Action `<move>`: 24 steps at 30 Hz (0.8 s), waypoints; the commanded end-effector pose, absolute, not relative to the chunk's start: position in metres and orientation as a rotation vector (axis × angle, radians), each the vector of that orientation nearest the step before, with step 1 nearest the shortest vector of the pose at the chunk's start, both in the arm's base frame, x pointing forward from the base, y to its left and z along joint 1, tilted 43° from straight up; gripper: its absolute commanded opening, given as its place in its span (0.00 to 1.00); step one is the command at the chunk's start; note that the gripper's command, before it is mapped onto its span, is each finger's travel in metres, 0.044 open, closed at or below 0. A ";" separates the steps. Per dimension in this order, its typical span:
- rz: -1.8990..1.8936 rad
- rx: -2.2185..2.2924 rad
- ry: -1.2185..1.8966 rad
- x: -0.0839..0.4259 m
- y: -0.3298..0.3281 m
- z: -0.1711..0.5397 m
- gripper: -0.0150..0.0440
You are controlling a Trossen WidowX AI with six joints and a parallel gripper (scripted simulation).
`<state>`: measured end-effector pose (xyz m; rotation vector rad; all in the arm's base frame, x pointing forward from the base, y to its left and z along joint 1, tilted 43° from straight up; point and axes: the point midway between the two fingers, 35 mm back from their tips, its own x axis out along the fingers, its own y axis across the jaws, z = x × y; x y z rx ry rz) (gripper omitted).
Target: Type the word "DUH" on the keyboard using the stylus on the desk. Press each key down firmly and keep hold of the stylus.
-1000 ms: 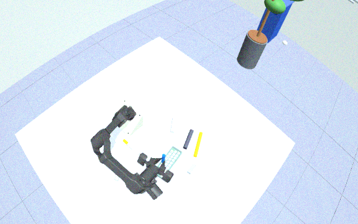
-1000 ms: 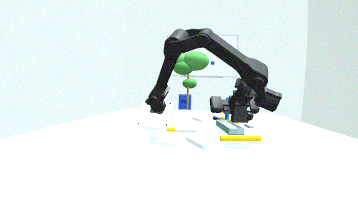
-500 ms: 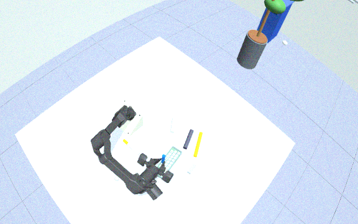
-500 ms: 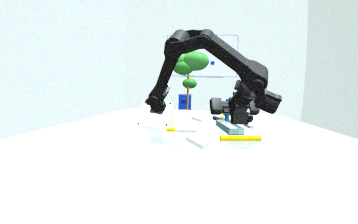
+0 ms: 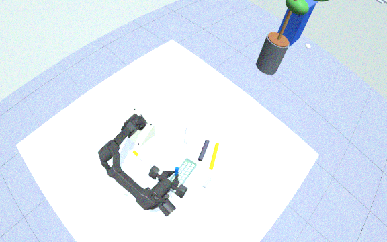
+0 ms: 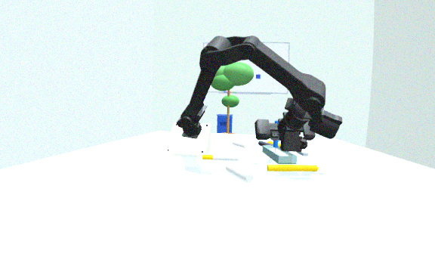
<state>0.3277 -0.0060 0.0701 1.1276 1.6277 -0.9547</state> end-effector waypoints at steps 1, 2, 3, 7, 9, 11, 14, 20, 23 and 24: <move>-0.955 1.124 1.627 0.327 -0.002 0.075 0.39; -0.955 1.124 1.627 0.327 0.001 0.078 0.39; -0.955 1.125 1.627 0.326 0.005 0.082 0.39; -0.954 1.125 1.628 0.323 0.019 0.097 0.39; -0.954 1.125 1.628 0.323 0.020 0.098 0.39; -0.954 1.125 1.628 0.323 0.020 0.098 0.39; -0.951 1.166 1.585 0.326 0.016 0.098 0.37; -0.932 1.359 1.406 0.340 0.010 0.116 0.31; -0.915 1.453 1.319 0.347 0.006 0.126 0.27; -0.908 1.484 1.290 0.349 0.005 0.130 0.26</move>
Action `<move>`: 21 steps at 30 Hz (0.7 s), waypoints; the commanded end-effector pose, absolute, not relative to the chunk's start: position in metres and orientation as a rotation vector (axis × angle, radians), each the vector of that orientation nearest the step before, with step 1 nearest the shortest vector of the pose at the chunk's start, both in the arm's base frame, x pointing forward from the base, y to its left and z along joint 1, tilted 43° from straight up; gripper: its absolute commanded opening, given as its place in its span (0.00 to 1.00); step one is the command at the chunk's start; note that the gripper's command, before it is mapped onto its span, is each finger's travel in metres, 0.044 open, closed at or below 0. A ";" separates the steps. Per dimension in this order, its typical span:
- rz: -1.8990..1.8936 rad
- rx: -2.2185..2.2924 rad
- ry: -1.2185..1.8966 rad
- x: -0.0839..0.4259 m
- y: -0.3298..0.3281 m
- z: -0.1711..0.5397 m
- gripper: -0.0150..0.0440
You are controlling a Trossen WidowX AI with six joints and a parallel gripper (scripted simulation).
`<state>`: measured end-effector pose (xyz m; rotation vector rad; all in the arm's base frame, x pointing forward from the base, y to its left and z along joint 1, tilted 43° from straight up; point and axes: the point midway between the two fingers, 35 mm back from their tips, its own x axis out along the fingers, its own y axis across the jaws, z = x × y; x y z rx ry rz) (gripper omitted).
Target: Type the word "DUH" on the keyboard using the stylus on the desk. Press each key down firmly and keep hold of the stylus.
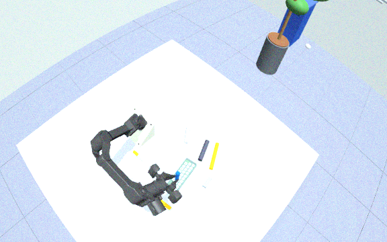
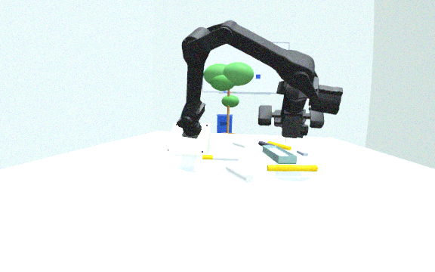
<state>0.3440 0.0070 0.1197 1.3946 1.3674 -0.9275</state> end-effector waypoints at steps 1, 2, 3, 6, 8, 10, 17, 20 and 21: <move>-0.900 1.514 1.261 0.351 0.003 0.133 0.25; -0.892 1.544 1.232 0.353 0.002 0.137 0.25; -0.884 1.569 1.209 0.354 0.001 0.141 0.25; -0.878 1.588 1.191 0.355 0.000 0.143 0.25; -0.878 1.588 1.191 0.355 0.000 0.143 0.25; -0.878 1.588 1.191 0.355 0.000 0.143 0.25; -0.878 1.588 1.191 0.355 -0.002 0.141 0.25; -0.878 1.588 1.191 0.357 -0.009 0.134 0.25; -0.878 1.588 1.191 0.357 -0.010 0.133 0.25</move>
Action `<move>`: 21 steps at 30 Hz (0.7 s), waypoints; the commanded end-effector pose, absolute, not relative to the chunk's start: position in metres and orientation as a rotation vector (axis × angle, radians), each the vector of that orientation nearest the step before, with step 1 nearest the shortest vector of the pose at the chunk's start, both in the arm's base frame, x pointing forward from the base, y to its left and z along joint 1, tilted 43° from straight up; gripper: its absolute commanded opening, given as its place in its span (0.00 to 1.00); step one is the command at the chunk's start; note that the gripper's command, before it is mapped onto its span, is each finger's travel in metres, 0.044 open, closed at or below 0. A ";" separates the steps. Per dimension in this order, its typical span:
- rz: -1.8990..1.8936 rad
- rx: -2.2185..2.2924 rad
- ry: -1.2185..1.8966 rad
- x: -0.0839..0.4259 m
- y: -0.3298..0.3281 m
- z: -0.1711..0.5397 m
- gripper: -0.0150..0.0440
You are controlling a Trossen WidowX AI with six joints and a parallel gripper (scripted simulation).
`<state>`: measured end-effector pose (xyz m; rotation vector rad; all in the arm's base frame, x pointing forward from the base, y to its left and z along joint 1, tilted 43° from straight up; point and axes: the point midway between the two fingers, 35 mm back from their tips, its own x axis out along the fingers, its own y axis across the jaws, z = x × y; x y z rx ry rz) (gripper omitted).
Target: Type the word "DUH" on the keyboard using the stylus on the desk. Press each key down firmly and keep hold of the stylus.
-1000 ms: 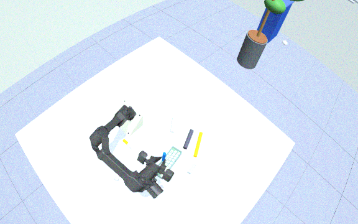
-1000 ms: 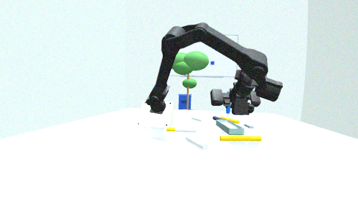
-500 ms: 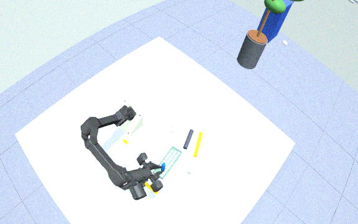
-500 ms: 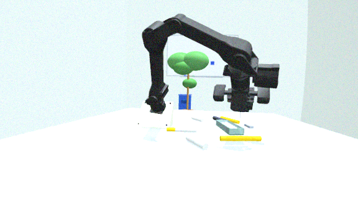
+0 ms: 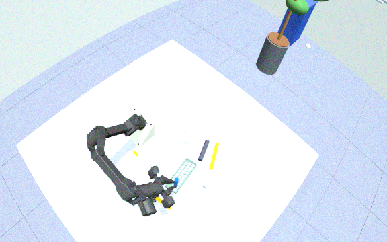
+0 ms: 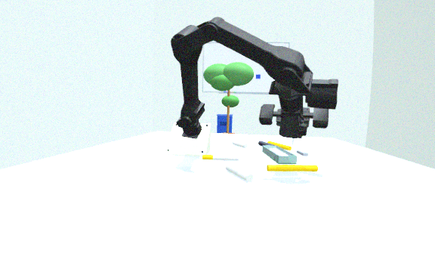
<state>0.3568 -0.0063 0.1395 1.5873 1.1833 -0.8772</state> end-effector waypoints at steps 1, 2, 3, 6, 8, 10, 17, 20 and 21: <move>-0.878 1.588 1.191 0.357 -0.010 0.133 0.25; -0.879 1.587 1.190 0.357 -0.011 0.132 0.25; -0.879 1.587 1.190 0.357 -0.013 0.131 0.25; -0.879 1.587 1.190 0.358 -0.020 0.122 0.25; -0.879 1.587 1.190 0.359 -0.024 0.118 0.25; -0.879 1.587 1.190 0.359 -0.024 0.118 0.25; -0.879 1.587 1.190 0.359 -0.024 0.118 0.25; -0.879 1.587 1.190 0.359 -0.024 0.118 0.25; -0.879 1.587 1.190 0.359 -0.024 0.118 0.25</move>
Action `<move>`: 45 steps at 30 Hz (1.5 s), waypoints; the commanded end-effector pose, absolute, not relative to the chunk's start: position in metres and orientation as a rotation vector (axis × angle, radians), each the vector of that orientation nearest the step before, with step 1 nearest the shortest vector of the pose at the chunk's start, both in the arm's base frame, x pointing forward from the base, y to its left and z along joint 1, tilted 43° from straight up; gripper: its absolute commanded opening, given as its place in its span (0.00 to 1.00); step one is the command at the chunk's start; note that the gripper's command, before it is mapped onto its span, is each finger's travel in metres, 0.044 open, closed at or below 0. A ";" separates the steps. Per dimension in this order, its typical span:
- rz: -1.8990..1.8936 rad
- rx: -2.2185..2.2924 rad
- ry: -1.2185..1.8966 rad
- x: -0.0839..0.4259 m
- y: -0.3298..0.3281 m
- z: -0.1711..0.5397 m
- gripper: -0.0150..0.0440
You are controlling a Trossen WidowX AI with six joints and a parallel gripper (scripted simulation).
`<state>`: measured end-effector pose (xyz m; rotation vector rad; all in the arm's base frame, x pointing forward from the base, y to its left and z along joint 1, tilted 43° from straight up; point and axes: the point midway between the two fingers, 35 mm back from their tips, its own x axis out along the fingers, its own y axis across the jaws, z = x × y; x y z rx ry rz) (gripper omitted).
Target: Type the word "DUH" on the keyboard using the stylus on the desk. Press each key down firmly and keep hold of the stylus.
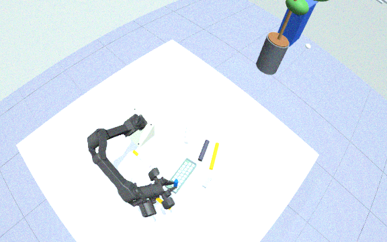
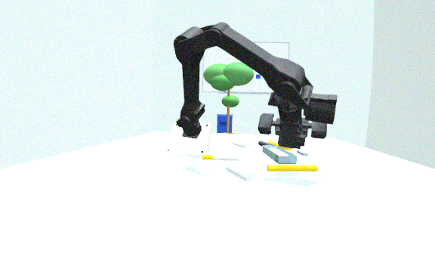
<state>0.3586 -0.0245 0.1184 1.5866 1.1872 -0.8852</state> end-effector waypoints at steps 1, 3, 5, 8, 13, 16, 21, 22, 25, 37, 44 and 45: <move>-0.879 1.587 1.190 0.359 -0.024 0.118 0.25; -0.879 1.587 1.190 0.359 -0.024 0.118 0.30; -0.879 1.587 1.190 0.361 -0.023 0.118 0.39; -0.879 1.587 1.190 0.361 -0.023 0.118 0.39; -0.879 1.587 1.190 0.361 -0.025 0.116 0.39; -0.879 1.587 1.190 0.361 -0.026 0.114 0.39; -0.879 1.586 1.190 0.362 -0.029 0.111 0.39; -0.879 1.586 1.190 0.362 -0.030 0.111 0.39; -0.879 1.586 1.190 0.362 -0.031 0.109 0.39; -0.879 1.586 1.190 0.363 -0.035 0.105 0.39; -0.879 1.586 1.190 0.363 -0.036 0.104 0.39; -0.879 1.586 1.190 0.363 -0.036 0.104 0.39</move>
